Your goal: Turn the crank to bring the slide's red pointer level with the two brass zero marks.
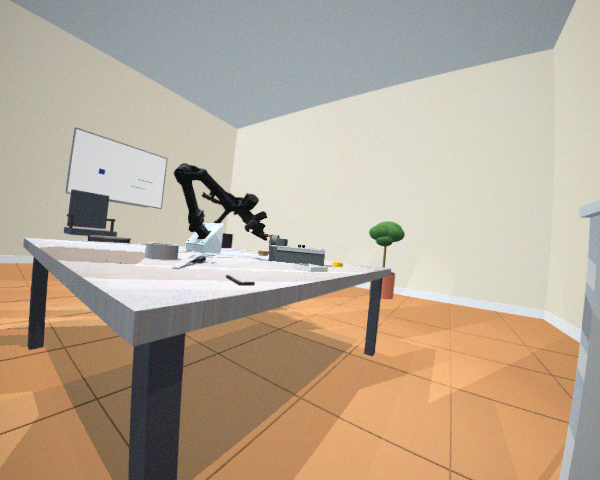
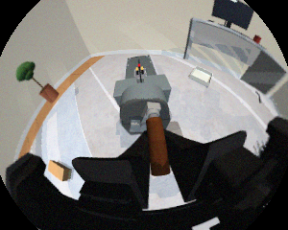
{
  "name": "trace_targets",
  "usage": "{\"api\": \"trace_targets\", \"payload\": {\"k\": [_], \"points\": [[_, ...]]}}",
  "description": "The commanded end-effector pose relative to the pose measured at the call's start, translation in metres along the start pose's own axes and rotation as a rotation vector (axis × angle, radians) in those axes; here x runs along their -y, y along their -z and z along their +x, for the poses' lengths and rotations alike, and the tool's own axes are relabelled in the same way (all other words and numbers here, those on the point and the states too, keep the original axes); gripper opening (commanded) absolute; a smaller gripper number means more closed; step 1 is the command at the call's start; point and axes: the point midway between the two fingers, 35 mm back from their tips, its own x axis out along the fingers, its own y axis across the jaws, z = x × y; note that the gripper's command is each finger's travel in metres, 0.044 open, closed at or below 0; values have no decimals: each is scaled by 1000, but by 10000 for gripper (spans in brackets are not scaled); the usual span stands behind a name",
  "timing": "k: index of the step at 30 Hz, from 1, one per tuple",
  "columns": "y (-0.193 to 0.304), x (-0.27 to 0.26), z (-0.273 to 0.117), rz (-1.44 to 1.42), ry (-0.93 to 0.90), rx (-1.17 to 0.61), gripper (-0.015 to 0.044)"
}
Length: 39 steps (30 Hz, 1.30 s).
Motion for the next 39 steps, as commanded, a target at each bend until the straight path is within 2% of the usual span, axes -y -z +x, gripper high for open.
{"api": "trace_targets", "payload": {"k": [1, 39], "points": [[2, 9, 2, 16, 18, -5, 0], [15, 21, 15, 15, 19, -5, 0]]}}
